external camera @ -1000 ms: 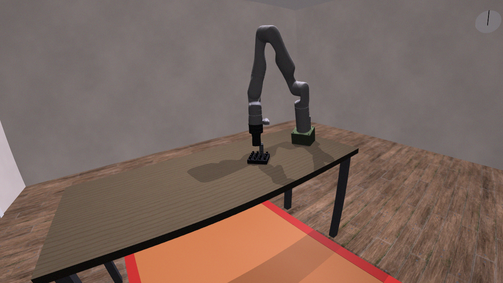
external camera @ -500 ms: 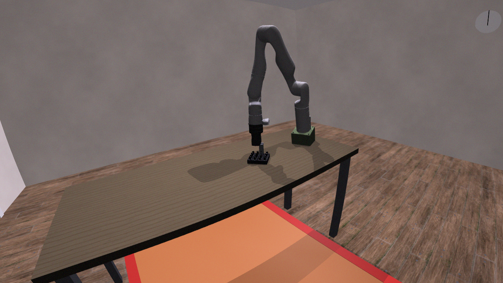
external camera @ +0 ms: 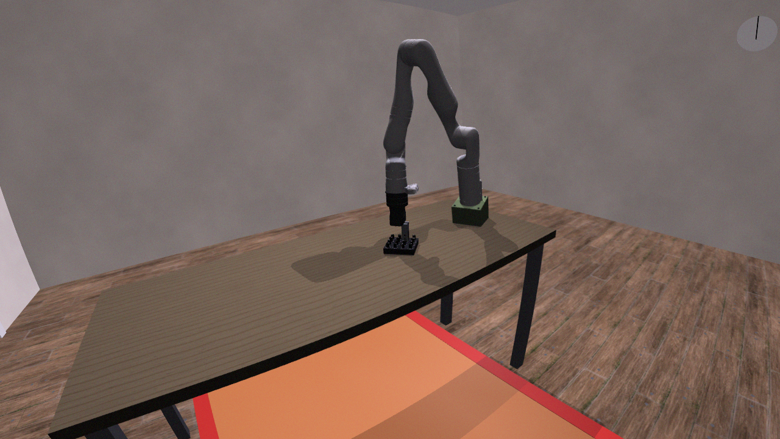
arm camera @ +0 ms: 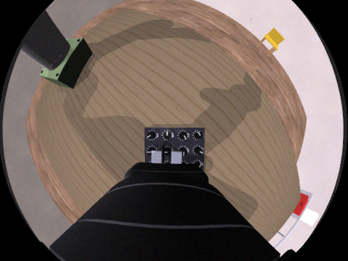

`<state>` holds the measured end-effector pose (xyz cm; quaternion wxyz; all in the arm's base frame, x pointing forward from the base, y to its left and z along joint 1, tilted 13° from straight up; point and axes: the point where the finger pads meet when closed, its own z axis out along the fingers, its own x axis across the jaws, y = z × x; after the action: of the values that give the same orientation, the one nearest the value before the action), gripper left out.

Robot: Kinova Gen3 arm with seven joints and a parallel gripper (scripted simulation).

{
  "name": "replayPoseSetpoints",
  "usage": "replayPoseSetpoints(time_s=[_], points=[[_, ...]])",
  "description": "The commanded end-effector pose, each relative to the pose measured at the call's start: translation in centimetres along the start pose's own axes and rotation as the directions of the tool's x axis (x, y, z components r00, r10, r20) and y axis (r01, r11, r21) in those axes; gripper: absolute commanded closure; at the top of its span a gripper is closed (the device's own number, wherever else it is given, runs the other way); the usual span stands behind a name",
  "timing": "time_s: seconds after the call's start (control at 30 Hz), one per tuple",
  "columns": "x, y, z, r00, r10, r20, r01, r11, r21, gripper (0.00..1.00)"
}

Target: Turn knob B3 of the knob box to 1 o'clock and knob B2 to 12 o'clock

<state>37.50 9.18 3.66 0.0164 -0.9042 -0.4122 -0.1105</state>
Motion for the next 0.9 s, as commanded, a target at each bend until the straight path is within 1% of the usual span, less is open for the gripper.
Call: replayPoseSetpoints(time_s=[0.0,0.87], points=[[0.05,0.01,-0.04,1.0,0.002,-0.001,-0.002,1.0,-0.001,0.7],[0.05,0.01,-0.04,1.0,0.015,-0.001,-0.015,1.0,-0.001,0.7]])
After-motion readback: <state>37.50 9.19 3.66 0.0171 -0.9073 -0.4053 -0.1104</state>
